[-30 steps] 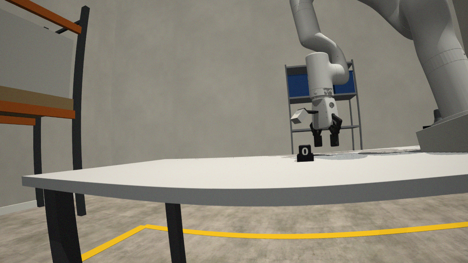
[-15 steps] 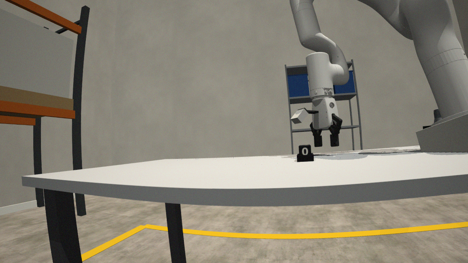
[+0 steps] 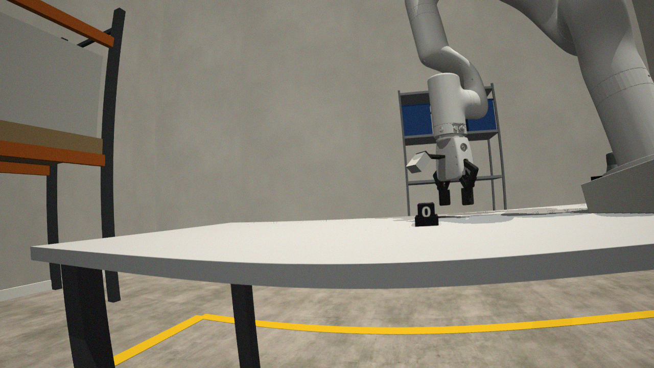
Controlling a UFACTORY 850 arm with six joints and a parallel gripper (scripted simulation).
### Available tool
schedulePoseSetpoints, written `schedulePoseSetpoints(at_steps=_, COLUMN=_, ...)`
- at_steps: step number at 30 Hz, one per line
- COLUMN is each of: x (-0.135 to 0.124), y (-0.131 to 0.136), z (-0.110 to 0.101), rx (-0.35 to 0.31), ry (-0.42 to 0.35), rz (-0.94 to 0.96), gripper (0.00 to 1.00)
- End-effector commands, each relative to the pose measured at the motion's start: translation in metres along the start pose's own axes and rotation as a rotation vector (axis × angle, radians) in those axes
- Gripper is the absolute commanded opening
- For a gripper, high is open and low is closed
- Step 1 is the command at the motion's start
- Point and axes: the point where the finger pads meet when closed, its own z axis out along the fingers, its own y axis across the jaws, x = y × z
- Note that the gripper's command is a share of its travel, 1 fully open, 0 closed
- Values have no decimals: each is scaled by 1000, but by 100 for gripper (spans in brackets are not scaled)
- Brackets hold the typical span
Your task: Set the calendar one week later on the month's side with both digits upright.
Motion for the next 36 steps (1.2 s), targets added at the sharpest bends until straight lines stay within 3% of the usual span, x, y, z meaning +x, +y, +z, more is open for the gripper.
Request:
schedulePoseSetpoints(at_steps=1, x=0, y=0, z=0, rx=-1, ry=1, rz=0, gripper=100)
schedulePoseSetpoints(at_steps=36, x=0, y=0, z=0, rx=-1, ry=1, rz=0, gripper=100)
